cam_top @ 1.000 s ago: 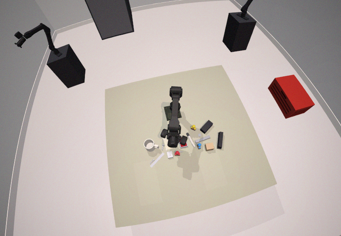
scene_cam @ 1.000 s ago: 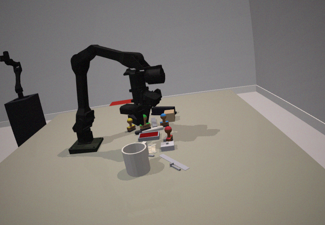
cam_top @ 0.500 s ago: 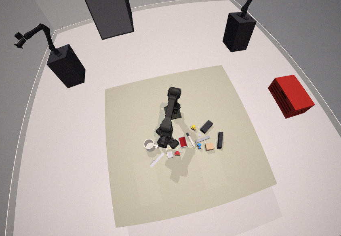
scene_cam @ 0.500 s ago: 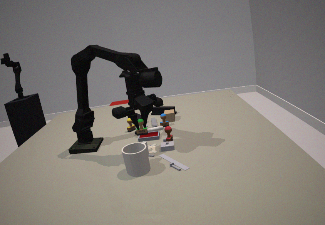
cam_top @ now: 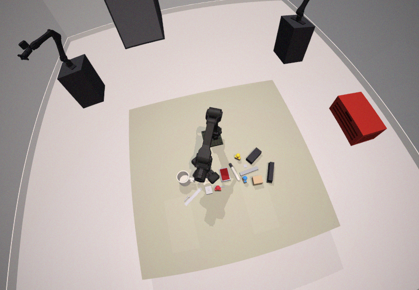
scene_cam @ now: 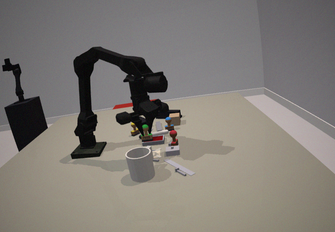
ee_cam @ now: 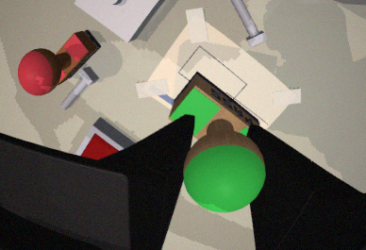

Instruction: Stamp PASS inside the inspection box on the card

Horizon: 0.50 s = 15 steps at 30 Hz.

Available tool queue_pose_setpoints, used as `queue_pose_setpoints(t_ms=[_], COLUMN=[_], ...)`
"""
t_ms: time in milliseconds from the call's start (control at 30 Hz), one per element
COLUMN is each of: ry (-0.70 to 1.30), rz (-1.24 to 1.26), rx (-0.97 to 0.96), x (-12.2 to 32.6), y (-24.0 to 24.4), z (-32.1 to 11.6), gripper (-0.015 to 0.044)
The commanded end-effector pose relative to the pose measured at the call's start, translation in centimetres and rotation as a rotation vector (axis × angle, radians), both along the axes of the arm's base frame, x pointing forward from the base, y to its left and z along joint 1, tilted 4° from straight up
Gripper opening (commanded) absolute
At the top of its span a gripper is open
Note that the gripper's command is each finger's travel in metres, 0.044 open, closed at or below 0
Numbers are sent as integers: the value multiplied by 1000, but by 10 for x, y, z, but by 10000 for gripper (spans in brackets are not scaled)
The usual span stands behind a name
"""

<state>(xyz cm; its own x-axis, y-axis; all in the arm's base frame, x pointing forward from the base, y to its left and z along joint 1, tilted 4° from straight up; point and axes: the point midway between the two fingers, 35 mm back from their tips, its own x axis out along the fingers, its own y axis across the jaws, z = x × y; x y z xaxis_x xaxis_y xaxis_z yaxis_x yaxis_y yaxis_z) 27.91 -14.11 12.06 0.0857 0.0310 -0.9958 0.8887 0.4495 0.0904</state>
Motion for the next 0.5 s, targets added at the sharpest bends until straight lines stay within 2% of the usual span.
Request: queue_pose_setpoints(t_ms=[0, 467], ry=[-1, -1], rz=[-5, -5], rx=[3, 3], x=[1, 2], y=[0, 0], z=[-3, -13], gripper=[0, 0])
